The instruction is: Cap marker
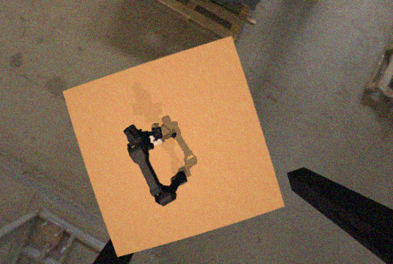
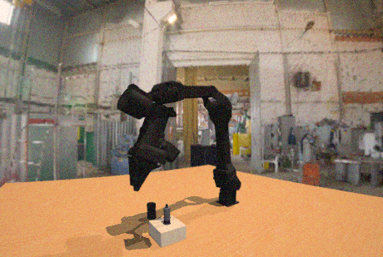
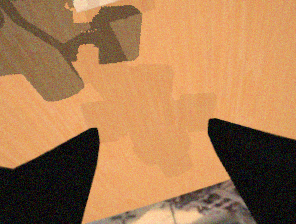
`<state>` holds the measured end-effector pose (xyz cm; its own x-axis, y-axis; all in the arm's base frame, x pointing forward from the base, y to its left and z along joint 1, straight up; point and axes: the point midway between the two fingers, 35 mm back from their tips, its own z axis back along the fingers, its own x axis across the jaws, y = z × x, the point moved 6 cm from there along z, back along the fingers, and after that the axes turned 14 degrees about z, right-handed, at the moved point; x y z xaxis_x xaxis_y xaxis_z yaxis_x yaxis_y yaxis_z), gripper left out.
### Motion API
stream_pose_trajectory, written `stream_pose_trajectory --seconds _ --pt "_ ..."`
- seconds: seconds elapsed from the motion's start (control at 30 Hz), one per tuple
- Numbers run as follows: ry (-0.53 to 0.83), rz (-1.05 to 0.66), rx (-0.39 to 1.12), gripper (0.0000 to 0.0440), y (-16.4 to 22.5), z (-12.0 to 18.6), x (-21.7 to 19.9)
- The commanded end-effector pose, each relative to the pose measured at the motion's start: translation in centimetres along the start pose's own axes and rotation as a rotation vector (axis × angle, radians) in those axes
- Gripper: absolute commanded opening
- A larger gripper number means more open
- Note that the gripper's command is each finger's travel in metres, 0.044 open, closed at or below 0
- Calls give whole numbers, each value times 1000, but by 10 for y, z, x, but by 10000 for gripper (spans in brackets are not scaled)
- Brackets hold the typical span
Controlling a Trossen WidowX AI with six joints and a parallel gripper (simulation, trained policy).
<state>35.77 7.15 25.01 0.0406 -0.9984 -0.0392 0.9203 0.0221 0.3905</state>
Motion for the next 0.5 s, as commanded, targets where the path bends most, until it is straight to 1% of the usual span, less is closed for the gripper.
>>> stream_pose_trajectory --seconds 0.0,0.47 --pt "-4 -9 -36 323 -5 -1 8" --pt "-26 -59 -176 322 -24 -7 37"
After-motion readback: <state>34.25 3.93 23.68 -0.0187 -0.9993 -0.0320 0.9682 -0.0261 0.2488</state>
